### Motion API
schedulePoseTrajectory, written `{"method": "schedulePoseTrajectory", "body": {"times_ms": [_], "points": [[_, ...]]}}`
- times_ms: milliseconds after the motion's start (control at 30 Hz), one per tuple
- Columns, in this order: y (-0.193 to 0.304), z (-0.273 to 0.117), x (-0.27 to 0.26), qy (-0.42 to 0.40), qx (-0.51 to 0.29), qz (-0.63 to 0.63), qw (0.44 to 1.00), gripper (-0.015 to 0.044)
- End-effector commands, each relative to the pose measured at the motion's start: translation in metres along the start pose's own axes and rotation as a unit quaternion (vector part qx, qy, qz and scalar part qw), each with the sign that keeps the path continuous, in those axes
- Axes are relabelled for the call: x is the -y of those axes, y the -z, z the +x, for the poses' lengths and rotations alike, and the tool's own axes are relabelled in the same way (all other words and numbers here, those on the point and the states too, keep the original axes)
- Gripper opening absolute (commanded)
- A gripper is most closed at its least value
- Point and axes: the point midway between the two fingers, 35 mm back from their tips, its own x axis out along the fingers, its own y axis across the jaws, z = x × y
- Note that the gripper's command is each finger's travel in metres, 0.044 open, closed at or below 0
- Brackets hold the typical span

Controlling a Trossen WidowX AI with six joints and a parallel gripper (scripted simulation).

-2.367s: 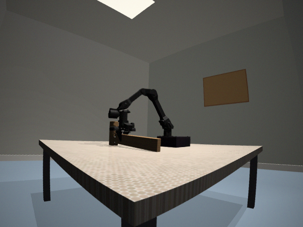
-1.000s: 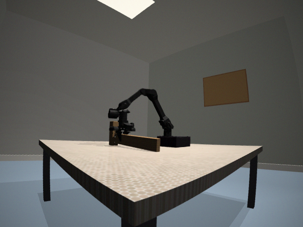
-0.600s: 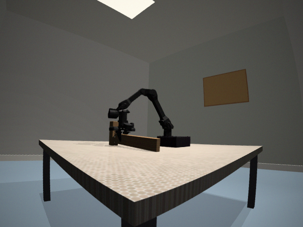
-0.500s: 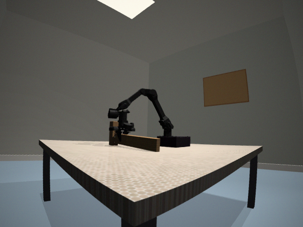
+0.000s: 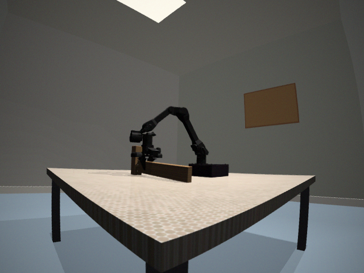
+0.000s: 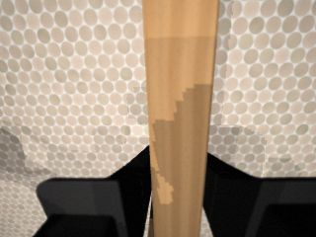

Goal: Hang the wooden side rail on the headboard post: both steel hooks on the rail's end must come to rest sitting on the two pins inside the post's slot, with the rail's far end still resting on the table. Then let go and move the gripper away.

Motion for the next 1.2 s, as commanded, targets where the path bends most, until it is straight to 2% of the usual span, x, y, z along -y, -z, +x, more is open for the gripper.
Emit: {"method": "schedulePoseTrajectory", "body": {"times_ms": [0,1167], "points": [[0.0027,-0.0025,0.003,0.005,-0.003,0.0,1.0,0.0],[0.0066,-0.0004,0.0002,0.005,-0.003,0.0,1.0,0.0]]}}
